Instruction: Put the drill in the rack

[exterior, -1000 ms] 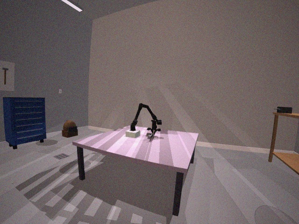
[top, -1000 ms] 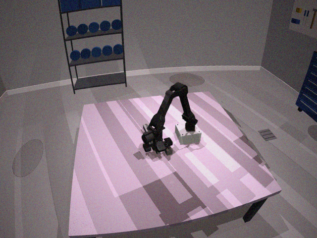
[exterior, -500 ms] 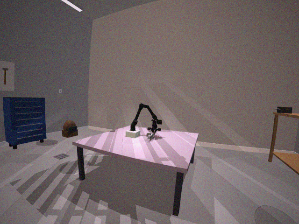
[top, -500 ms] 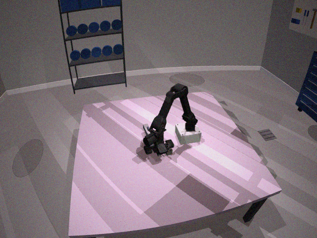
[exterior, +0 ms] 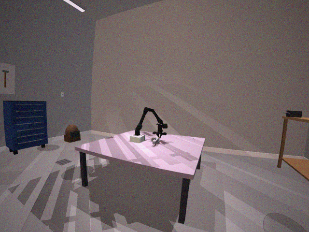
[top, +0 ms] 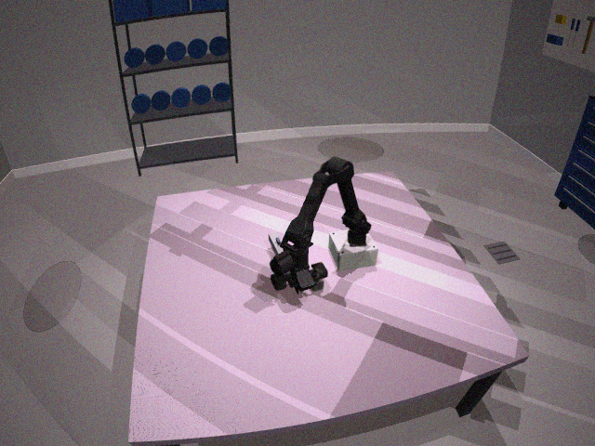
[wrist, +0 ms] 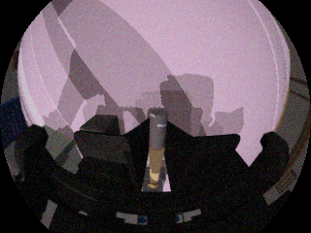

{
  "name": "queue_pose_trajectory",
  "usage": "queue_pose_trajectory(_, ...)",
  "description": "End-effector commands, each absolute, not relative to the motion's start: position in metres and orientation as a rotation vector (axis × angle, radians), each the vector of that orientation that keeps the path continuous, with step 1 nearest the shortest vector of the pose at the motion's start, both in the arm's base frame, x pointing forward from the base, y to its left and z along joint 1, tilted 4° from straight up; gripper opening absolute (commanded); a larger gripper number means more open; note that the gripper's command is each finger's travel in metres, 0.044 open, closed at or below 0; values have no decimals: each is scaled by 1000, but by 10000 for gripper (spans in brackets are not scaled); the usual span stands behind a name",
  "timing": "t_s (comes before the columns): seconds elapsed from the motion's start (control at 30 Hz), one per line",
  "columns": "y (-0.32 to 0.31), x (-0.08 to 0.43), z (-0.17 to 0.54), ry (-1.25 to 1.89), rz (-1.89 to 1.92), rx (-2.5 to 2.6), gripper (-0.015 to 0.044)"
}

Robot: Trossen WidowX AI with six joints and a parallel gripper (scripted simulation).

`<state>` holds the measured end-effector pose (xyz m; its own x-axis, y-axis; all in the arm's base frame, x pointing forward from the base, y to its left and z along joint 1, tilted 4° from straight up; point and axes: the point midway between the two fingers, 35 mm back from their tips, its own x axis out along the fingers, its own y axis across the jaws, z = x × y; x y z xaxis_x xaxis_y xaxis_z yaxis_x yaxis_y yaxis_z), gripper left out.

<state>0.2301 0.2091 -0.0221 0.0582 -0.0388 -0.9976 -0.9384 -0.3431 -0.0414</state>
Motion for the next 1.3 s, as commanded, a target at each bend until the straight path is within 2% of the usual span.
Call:
queue_pose_trajectory(0.0, 209, 230, -19, 1022, 1395, -1518, 0)
queue_pose_trajectory(1.27, 208, 229, -1, 1022, 1395, -1518, 0)
